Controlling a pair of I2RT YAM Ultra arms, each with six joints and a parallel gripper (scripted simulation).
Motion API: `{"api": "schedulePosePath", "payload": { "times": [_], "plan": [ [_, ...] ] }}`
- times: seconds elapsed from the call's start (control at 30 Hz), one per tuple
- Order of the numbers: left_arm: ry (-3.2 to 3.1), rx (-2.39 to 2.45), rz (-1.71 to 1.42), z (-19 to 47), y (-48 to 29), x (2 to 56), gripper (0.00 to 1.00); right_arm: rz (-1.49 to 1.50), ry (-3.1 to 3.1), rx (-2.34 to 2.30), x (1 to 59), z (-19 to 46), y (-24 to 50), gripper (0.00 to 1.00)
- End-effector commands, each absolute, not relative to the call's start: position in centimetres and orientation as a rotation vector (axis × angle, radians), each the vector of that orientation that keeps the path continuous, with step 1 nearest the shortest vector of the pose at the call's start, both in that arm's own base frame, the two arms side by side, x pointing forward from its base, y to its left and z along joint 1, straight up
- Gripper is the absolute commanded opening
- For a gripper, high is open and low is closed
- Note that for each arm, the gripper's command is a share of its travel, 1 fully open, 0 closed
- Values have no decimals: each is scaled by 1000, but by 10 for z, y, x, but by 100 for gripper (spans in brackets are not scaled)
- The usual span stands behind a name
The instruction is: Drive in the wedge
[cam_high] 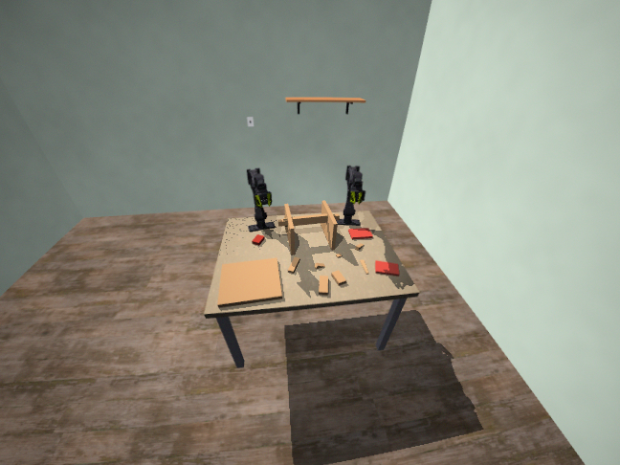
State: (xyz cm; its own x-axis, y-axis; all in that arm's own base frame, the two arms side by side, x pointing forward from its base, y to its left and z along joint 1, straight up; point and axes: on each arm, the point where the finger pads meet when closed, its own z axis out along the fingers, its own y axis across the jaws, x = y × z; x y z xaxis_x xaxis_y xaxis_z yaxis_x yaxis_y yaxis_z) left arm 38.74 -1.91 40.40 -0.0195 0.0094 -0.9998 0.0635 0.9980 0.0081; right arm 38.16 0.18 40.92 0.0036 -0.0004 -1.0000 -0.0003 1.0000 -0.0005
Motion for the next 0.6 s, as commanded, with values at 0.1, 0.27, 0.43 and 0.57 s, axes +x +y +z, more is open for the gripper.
{"api": "schedulePosePath", "payload": {
  "times": [0.1, 0.27, 0.43, 0.57],
  "plan": [
    [1508, -18, 6, 426, 7, 374, 22, -1, 1529, 9, 373, 425, -2, 43],
    [1486, -8, 4, 438, 6, 371, 22, -1, 1529, 9, 373, 425, -2, 0],
    [1546, 5, -12, 414, -3, 384, 22, -1, 1529, 9, 373, 425, -2, 0],
    [1522, -8, 2, 424, 3, 378, 22, -1, 1529, 9, 373, 425, -2, 0]
  ]
}}
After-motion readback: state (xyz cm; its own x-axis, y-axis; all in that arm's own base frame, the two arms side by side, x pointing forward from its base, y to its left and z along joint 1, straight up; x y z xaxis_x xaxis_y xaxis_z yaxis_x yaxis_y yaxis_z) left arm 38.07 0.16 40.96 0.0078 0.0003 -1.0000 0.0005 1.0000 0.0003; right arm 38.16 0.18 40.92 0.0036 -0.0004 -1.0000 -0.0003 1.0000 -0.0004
